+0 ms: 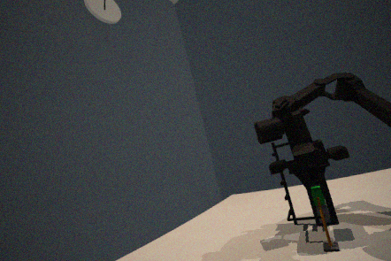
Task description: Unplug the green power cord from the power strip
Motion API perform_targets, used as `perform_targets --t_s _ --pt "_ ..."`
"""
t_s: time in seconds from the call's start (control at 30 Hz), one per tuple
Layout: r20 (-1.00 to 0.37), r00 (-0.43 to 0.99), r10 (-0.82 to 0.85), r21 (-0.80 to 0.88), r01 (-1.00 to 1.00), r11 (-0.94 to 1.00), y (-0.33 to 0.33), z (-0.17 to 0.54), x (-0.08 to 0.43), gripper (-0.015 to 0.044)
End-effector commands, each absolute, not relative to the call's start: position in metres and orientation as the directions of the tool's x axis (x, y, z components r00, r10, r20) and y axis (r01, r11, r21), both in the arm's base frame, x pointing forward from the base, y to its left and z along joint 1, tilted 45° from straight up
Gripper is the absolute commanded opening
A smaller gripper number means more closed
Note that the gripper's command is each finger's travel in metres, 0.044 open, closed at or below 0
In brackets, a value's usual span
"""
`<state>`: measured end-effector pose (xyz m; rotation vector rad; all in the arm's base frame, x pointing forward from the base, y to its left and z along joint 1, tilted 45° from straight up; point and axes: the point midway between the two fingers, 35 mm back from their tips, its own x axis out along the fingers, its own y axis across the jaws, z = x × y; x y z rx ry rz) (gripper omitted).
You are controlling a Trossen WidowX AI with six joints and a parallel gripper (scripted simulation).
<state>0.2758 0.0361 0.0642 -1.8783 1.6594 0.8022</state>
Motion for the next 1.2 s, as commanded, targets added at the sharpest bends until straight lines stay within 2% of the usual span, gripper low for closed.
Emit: perform_targets --t_s 0.0,1.17 --pt "-0.715 0.083 -0.694 0.007 -0.992 -0.126 0.036 0.065 0.276 0.0002" --pt "-0.718 0.085 -0.69 0.008 -0.991 -0.131 0.077 0.031 0.272 0.0"
